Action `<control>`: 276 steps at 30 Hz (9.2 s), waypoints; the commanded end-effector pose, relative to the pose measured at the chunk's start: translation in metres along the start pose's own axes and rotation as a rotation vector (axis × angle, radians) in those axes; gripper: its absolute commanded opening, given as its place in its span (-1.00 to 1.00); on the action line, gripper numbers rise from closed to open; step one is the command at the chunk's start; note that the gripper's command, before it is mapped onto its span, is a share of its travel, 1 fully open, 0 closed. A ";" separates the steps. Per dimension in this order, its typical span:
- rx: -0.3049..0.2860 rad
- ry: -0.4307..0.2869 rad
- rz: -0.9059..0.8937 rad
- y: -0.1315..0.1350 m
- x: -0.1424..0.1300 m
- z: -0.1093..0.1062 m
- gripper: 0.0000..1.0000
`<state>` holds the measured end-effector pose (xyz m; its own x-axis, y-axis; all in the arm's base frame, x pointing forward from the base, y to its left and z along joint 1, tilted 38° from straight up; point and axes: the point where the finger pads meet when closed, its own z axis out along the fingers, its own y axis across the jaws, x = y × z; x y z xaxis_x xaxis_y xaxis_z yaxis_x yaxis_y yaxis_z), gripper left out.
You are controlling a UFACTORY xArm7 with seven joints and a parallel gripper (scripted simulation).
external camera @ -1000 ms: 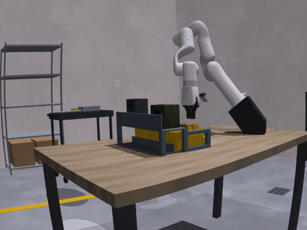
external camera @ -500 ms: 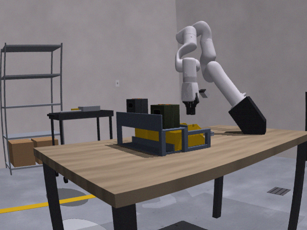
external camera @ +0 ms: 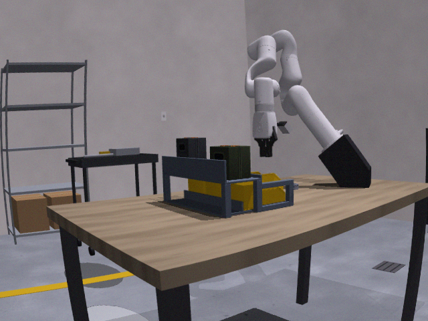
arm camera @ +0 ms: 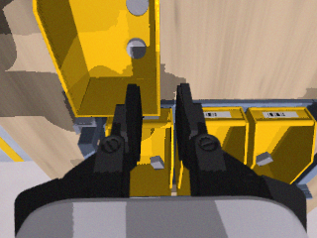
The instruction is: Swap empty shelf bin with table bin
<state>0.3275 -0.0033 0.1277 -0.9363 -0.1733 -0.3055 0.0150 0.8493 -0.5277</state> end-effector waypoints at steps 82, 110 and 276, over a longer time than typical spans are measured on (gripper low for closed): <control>0.001 -0.003 -1.571 0.083 -0.134 0.024 0.89; 0.002 -0.003 -1.571 0.083 -0.134 0.027 0.89; 0.002 -0.003 -1.571 0.084 -0.137 0.112 -1.00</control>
<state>0.4958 0.0344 0.0350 -0.0161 -0.8490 0.5282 -0.9365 -0.1723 -0.3054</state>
